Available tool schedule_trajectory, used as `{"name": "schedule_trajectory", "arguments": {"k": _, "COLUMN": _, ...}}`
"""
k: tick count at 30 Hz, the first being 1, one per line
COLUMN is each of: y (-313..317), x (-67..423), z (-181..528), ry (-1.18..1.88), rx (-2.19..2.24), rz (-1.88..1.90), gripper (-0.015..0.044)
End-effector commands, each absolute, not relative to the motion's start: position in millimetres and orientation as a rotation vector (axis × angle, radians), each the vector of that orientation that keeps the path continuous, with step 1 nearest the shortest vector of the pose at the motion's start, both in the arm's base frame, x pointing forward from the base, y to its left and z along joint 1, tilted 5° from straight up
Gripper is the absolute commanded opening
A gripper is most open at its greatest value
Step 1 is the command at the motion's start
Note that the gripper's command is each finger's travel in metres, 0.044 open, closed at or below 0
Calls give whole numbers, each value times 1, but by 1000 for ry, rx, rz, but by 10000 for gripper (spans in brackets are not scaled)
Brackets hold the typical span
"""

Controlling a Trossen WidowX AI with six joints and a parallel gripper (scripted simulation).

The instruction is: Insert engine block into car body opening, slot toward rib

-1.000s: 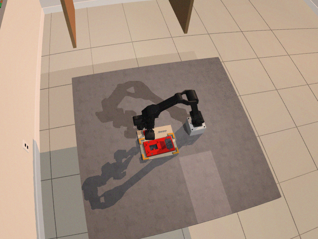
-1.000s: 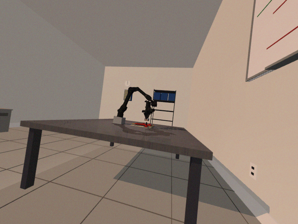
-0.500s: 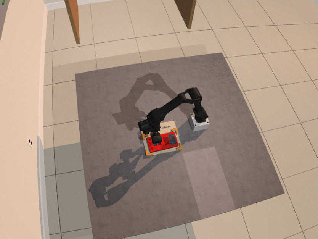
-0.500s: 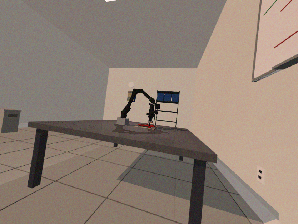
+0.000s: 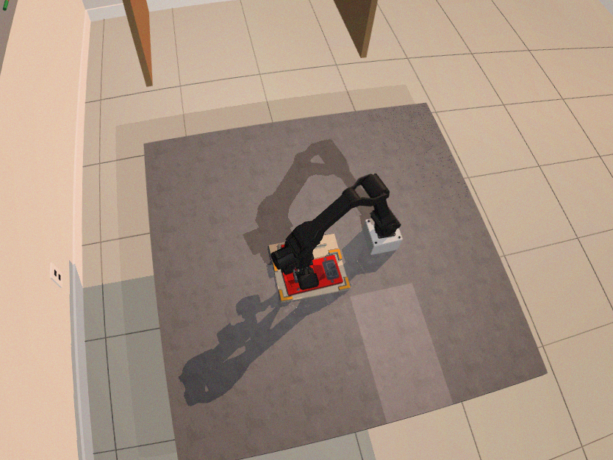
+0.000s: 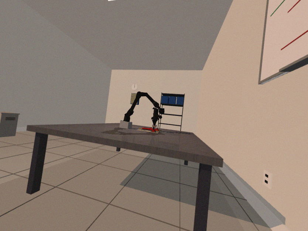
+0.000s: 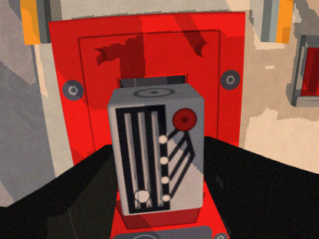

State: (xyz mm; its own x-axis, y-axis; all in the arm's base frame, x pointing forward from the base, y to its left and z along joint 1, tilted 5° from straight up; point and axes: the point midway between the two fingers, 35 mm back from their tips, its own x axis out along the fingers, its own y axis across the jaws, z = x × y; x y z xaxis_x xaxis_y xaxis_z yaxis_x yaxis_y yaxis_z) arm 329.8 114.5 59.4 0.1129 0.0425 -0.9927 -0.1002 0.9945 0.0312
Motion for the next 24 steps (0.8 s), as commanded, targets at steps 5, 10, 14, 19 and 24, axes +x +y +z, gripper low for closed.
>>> {"name": "schedule_trajectory", "arguments": {"k": 5, "y": 115, "x": 328, "z": 56, "ry": 1460, "rx": -52, "rz": 100, "gripper": 158}}
{"name": "schedule_trajectory", "arguments": {"k": 10, "y": 115, "x": 328, "z": 56, "ry": 1460, "rx": -43, "rz": 92, "gripper": 158}}
{"name": "schedule_trajectory", "arguments": {"k": 14, "y": 114, "x": 328, "z": 56, "ry": 1460, "rx": -39, "rz": 88, "gripper": 158}}
{"name": "schedule_trajectory", "arguments": {"k": 19, "y": 114, "x": 328, "z": 56, "ry": 1460, "rx": -39, "rz": 88, "gripper": 158}}
{"name": "schedule_trajectory", "arguments": {"k": 24, "y": 114, "x": 328, "z": 56, "ry": 1460, "rx": -39, "rz": 88, "gripper": 158}}
